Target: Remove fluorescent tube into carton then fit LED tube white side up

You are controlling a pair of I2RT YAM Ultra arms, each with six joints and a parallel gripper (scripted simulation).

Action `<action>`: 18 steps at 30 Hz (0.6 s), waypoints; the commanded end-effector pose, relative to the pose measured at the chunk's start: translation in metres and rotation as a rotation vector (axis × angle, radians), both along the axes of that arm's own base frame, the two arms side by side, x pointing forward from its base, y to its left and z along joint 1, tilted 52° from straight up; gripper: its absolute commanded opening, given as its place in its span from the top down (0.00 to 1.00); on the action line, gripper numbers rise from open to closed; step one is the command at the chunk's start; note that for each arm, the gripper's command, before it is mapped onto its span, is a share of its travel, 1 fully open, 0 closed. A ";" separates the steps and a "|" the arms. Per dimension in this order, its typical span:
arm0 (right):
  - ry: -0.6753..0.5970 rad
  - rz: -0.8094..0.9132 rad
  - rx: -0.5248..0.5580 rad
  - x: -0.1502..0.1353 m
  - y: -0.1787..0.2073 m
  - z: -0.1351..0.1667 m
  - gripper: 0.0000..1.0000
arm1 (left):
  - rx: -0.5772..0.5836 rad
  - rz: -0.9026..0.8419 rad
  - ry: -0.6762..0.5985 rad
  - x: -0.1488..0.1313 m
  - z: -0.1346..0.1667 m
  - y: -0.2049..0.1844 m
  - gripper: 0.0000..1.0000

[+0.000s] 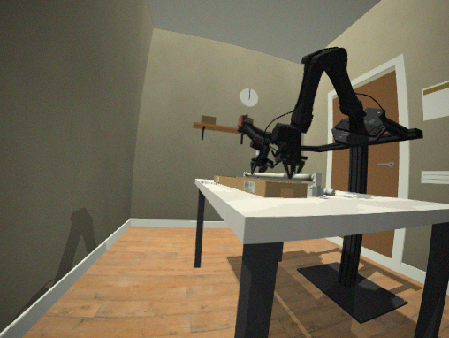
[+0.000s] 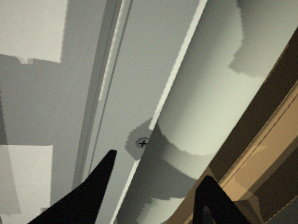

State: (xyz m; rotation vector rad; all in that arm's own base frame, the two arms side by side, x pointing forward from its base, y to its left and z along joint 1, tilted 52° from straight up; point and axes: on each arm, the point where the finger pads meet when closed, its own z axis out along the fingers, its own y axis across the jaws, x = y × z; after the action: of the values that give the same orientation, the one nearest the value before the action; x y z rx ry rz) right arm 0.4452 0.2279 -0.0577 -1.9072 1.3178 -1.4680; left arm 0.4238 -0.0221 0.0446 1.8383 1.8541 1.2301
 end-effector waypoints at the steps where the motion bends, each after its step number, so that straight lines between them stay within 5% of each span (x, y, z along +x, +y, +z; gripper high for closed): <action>1: 0.031 0.040 -0.018 -0.009 0.012 -0.012 0.51 | -0.018 -0.038 -0.038 0.005 0.014 -0.014 0.89; 7: 0.031 0.040 -0.018 -0.009 0.012 -0.012 0.51 | -0.018 -0.038 -0.038 0.005 0.014 -0.014 0.89; 8: 0.031 0.040 -0.018 -0.009 0.012 -0.012 0.89 | -0.018 -0.038 -0.038 0.005 0.014 -0.014 0.89; 18: 0.029 0.037 -0.013 -0.009 0.012 -0.012 0.89 | -0.018 -0.038 -0.038 0.005 0.014 -0.014 0.89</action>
State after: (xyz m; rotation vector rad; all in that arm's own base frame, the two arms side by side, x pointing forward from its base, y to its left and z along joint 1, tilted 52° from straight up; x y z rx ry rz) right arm 0.4452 0.2278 -0.0578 -1.9087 1.3171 -1.4684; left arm 0.4237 -0.0220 0.0445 1.8394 1.8542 1.2300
